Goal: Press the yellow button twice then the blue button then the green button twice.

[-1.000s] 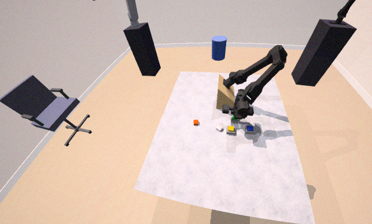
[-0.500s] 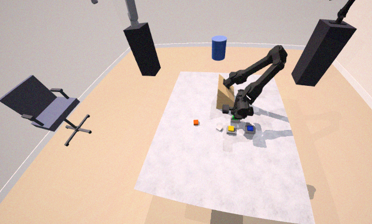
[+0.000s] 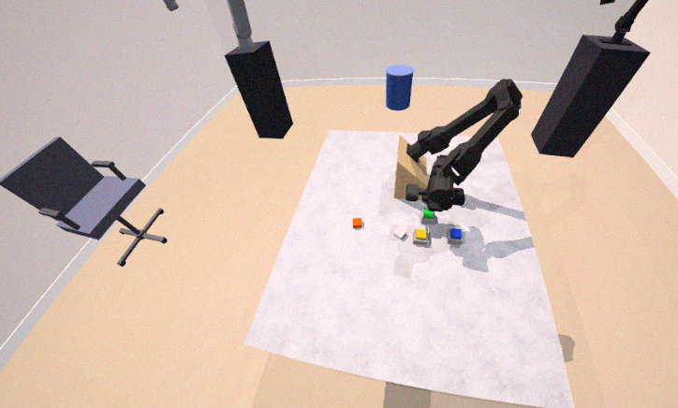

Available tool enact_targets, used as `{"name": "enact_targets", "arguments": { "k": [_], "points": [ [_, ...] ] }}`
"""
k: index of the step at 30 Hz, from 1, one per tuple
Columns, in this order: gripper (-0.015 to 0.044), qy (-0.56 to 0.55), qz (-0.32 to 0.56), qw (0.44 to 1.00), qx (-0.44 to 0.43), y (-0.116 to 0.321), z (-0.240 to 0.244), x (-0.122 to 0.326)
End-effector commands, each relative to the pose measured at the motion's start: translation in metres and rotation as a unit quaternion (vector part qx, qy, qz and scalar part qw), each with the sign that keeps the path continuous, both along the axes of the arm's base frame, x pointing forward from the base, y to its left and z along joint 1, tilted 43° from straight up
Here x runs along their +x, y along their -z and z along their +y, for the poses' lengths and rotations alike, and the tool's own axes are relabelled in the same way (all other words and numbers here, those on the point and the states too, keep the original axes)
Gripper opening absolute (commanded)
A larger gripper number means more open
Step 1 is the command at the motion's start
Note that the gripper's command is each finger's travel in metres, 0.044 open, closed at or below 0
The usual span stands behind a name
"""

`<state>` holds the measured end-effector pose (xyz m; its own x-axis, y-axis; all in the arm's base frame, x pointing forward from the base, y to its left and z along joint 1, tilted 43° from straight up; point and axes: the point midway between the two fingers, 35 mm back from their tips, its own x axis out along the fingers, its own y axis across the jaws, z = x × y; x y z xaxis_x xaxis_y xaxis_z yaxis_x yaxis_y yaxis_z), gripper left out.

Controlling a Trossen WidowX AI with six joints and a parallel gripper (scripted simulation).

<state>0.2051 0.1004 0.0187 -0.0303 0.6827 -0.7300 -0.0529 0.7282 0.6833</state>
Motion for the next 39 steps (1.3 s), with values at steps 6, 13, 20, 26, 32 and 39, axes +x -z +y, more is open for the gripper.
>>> {"name": "enact_targets", "arguments": {
  "k": [6, 13, 20, 26, 32, 39],
  "points": [
    [0.0020, -0.001, 0.002, 1.000, 0.000, 0.010, 0.009, -0.001],
    [0.0020, -0.001, 0.002, 1.000, 0.000, 0.018, 0.017, -0.002],
    [0.0020, -0.001, 0.002, 1.000, 0.001, 0.023, 0.022, -0.003],
    [0.0020, -0.001, 0.002, 1.000, 0.001, 0.023, 0.022, -0.003],
    [0.0020, -0.001, 0.002, 1.000, 0.001, 0.023, 0.022, -0.003],
    [0.0020, -0.001, -0.001, 1.000, -0.001, 0.010, 0.009, 0.000]
  ]
}}
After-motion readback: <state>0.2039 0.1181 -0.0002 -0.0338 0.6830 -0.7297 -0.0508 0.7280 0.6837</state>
